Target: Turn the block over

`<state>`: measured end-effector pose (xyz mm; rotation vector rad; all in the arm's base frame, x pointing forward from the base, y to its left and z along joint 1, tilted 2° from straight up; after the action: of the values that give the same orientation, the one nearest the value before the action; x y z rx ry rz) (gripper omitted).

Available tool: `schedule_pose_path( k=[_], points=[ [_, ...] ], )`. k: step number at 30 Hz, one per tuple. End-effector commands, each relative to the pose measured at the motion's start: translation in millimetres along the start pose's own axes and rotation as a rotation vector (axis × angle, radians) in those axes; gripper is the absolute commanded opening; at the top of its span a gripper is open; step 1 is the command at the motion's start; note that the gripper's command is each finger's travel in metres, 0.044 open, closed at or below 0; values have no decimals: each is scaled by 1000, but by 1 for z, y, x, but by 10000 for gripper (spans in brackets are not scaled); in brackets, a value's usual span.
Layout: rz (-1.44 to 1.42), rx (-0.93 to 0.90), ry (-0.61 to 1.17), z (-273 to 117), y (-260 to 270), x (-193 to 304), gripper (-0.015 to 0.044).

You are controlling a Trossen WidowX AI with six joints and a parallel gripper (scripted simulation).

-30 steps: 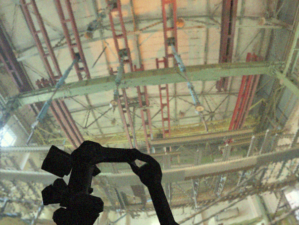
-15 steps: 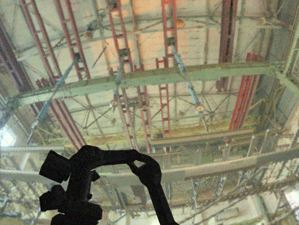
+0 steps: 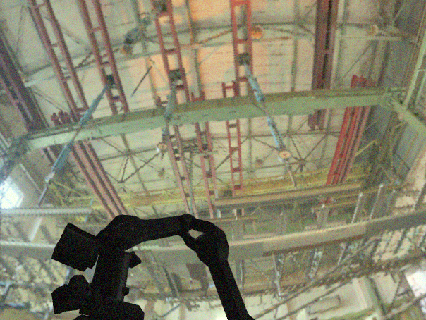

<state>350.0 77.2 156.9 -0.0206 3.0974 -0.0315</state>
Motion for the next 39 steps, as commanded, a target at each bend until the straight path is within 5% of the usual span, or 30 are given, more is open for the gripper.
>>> schedule_pose_path(
  k=[1,9,15,36,39],
  points=[
    [1,1,24,15,0,2,440],
    [1,1,24,17,0,2,440],
    [1,1,24,17,0,2,282],
    [1,1,24,17,0,2,143],
    [1,1,24,8,0,2,64]
  ],
)
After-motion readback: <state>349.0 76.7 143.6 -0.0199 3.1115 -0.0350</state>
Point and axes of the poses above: the point midway between the two fingers, 35 mm back from their tips, its own z axis out along the fingers, its own y axis across the jaws, x = y × z, the point moved 10 cm from there along -z, back along the fingers, and after that the axes turned 8 degrees about z, right-handed, at the moved point
